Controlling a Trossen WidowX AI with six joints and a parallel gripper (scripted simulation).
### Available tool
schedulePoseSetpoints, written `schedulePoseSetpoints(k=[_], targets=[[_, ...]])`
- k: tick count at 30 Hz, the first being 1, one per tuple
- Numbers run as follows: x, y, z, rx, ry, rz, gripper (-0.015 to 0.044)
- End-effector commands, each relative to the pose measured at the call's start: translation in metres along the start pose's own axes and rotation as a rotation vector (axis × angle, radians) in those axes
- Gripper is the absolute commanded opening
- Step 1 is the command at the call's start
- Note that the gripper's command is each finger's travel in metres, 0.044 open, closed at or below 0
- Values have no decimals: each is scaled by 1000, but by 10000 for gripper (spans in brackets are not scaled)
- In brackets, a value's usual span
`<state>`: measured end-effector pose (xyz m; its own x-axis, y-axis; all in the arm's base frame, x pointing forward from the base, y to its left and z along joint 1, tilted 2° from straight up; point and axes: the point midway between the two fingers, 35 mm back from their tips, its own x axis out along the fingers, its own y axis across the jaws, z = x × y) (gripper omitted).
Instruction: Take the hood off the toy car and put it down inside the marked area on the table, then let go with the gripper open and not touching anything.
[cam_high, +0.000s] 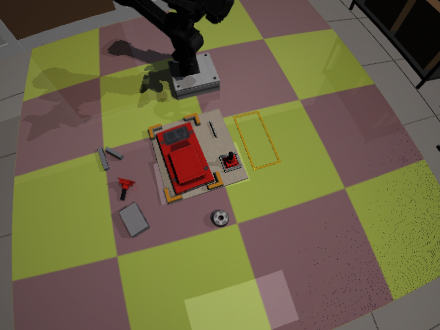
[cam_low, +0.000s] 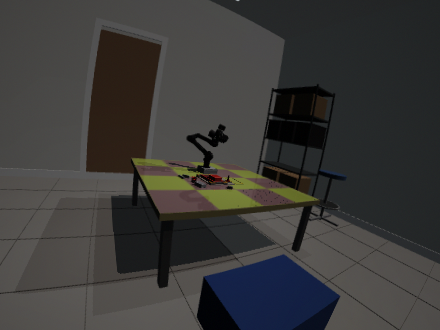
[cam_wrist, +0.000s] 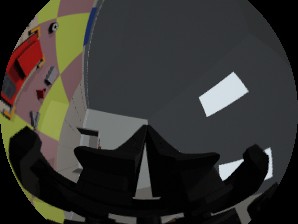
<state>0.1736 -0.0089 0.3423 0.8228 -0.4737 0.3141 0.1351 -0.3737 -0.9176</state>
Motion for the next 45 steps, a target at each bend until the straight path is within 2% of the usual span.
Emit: schedulePoseSetpoints(k=[1,10,17,24,33,39,45], targets=[[1,-1,1,-1,0,-2,26],[35,-33,58,-34,-82,-56,263],[69,-22,95,-60,-144,13,440],[101,7,137,-20,-262,158,440],[132,81,175,117,-351,530,440],[138,141,180,254,-305,855,440],[132,196,170,417,-145,1207,440]])
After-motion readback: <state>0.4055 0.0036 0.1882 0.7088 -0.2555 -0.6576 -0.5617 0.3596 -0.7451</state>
